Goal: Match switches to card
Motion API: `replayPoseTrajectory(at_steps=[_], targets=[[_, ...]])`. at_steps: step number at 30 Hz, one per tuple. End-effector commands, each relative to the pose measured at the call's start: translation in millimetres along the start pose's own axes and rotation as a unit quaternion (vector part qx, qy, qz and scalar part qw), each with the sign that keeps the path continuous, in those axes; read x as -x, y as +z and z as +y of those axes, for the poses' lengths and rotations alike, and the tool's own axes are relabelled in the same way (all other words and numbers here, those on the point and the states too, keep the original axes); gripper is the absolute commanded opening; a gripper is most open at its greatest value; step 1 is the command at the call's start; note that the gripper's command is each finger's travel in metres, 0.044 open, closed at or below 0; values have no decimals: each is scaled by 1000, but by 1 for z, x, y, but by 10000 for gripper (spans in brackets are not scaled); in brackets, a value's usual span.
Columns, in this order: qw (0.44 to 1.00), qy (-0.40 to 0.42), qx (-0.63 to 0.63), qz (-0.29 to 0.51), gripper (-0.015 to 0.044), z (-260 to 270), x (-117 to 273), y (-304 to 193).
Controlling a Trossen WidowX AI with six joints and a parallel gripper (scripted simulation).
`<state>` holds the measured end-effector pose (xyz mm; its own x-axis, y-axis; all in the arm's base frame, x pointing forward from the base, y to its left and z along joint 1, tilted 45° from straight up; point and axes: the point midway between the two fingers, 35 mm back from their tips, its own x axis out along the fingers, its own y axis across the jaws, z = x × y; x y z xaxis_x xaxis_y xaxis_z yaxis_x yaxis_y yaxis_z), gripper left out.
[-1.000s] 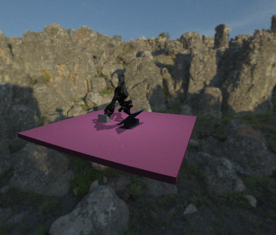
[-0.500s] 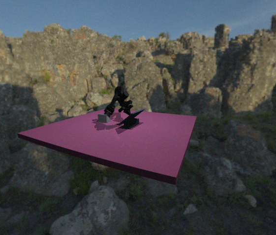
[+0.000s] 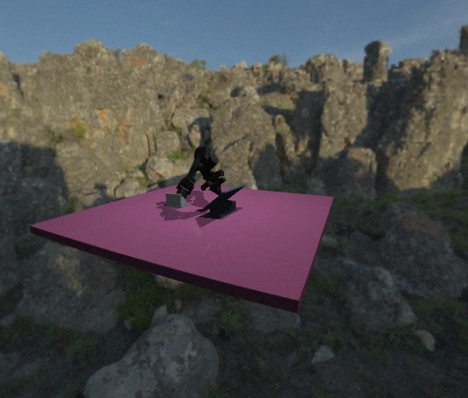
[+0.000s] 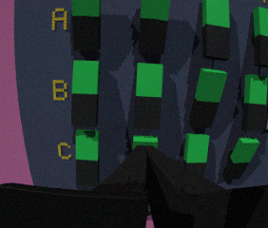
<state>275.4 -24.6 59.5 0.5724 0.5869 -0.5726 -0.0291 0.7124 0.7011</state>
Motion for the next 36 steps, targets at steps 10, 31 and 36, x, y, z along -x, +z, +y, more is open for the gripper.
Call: replayPoseTrajectory(at_steps=[10,31,36], targets=[[1000,-2,-1,0,0,-1,-2,0],[1000,-2,-1,0,0,-1,-5,0],[1000,-3,0,-1,0,-3,11,0]])
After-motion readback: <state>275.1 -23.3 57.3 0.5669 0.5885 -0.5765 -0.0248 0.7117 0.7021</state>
